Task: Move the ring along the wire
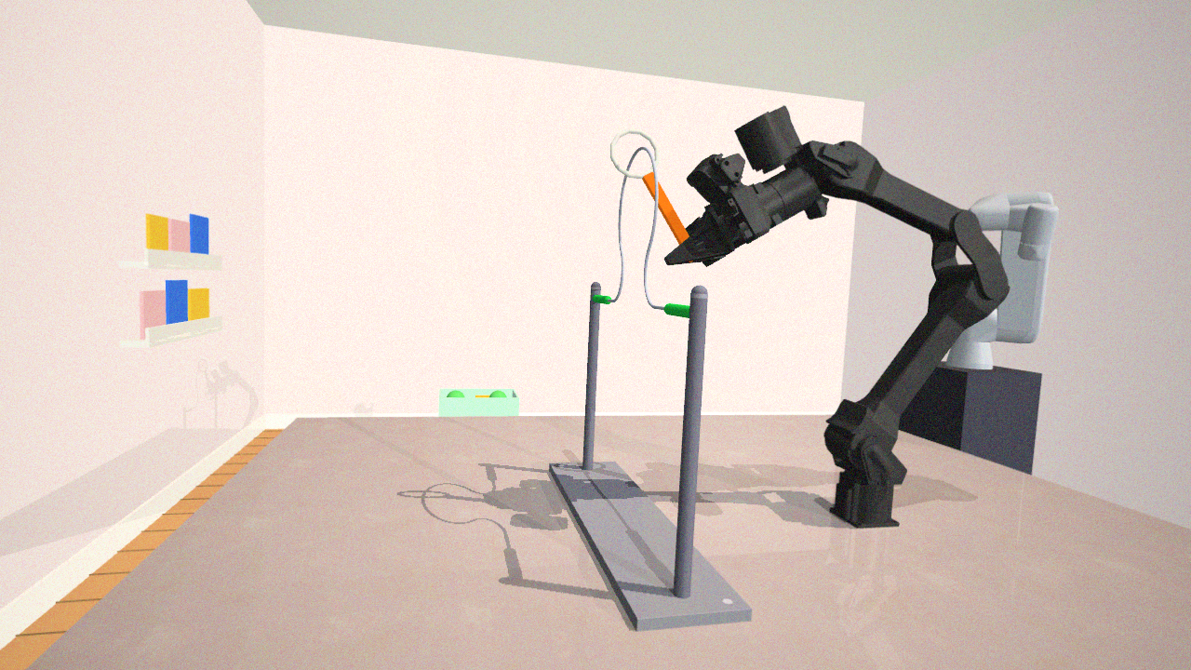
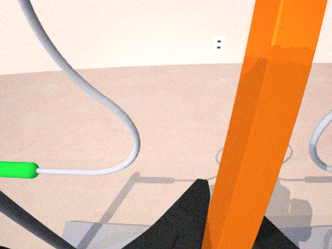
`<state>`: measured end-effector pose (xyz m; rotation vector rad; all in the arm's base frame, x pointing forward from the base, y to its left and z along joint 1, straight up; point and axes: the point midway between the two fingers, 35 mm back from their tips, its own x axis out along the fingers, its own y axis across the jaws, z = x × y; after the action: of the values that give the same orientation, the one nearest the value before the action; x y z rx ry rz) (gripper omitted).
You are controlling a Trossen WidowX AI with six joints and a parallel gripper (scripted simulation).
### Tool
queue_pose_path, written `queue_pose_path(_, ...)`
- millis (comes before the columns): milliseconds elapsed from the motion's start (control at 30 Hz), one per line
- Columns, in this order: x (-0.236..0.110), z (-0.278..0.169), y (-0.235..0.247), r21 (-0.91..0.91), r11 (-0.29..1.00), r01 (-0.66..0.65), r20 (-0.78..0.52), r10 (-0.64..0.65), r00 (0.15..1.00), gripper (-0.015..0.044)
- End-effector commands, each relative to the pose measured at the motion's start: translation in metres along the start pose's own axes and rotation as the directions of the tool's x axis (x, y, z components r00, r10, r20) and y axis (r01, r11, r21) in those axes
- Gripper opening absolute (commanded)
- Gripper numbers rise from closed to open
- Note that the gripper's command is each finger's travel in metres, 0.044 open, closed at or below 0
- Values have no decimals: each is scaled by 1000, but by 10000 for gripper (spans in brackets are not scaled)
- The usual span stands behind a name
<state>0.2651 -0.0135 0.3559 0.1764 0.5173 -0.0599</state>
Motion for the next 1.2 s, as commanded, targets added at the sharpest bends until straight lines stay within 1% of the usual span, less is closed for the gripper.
queue_pose_path(0,0,0,-2,-49,998,28,9,-27,1000,-150)
queue_pose_path(567,1,1,-12,-240,960,145,53,-136,989,-150)
queue_pose_path(1167,0,4,-22,-425,865,266,120,-237,964,-150)
